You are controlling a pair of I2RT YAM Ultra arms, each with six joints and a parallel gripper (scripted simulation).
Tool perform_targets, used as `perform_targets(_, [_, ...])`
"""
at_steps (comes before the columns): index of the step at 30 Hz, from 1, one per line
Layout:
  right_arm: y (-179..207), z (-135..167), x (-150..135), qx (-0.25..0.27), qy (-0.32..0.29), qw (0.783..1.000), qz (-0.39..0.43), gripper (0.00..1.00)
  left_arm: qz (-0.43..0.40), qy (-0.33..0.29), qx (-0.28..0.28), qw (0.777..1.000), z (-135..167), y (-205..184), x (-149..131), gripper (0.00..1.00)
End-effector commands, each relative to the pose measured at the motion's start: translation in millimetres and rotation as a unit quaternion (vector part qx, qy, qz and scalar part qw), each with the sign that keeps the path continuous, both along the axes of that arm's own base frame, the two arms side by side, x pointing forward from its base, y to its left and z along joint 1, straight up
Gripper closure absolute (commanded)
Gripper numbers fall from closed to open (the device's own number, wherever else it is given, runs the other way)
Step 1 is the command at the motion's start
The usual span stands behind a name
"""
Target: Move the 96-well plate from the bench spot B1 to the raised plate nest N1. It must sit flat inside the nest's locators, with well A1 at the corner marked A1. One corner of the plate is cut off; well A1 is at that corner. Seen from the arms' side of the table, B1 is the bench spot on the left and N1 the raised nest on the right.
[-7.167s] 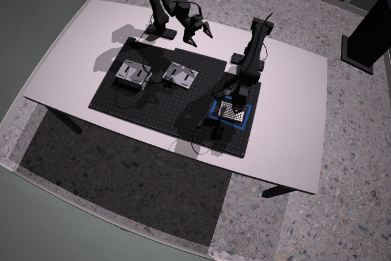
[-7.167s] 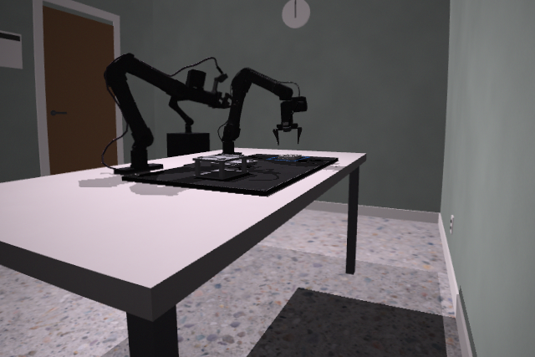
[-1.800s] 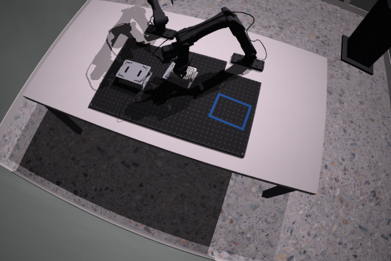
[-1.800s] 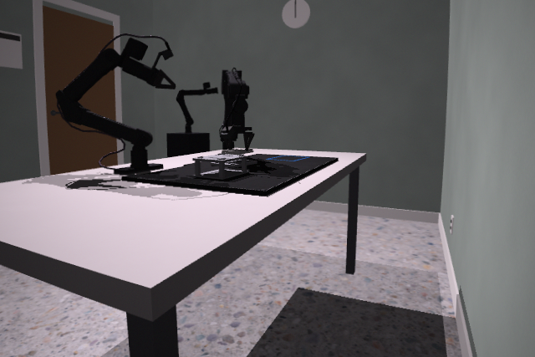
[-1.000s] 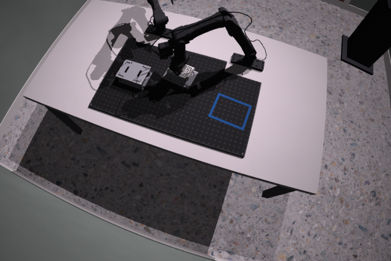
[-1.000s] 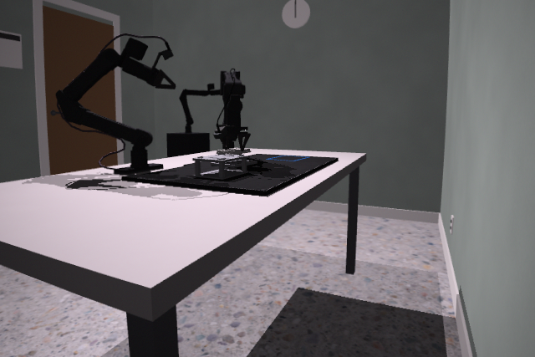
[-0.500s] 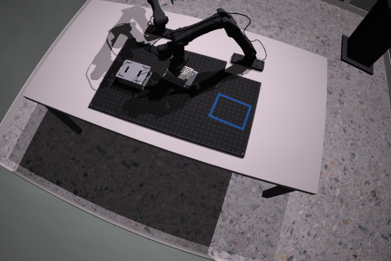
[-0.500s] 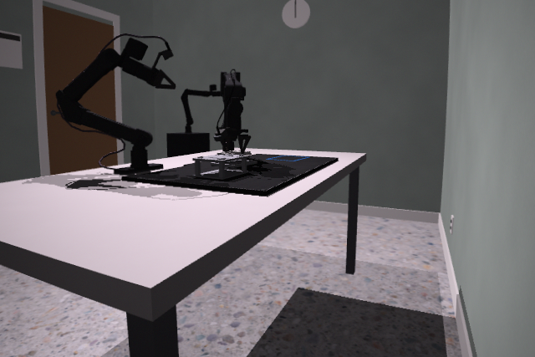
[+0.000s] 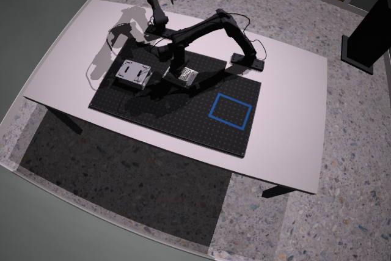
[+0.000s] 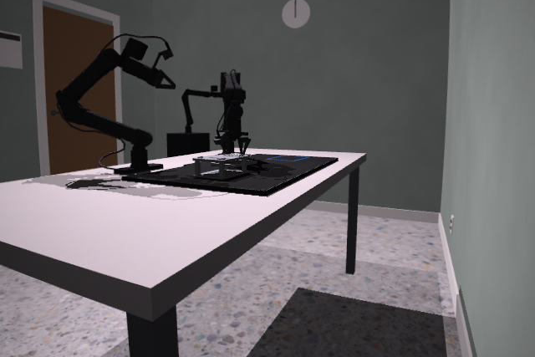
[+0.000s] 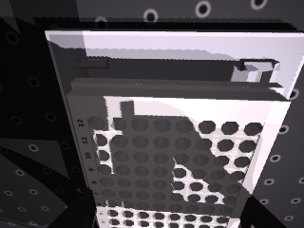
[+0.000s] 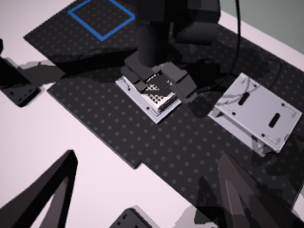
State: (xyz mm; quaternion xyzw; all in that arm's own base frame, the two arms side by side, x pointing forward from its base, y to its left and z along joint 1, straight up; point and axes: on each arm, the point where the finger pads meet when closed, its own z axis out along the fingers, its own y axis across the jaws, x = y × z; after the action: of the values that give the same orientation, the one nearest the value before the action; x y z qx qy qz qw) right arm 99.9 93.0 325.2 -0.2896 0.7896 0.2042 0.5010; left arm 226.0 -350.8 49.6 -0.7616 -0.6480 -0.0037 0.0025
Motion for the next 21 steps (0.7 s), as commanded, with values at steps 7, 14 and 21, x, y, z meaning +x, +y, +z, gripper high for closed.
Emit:
perform_targets(7, [-1.2, 3.7, -1.9, 0.002, -0.001, 1.000, 0.000, 0.00, 0.006, -0.011, -0.029, 0.999, -9.4, -7.6, 5.1, 0.22])
perform_targets(14, [-1.2, 3.7, -1.9, 0.002, -0.001, 1.000, 0.000, 0.00, 0.006, -0.004, -0.018, 1.000, -29.6, -2.9, 2.6, 0.22])
perform_targets(21, [-1.2, 3.7, -1.9, 0.002, -0.001, 1.000, 0.000, 0.00, 0.005, -0.006, -0.016, 1.000, -11.8, -1.4, 0.6, 0.22])
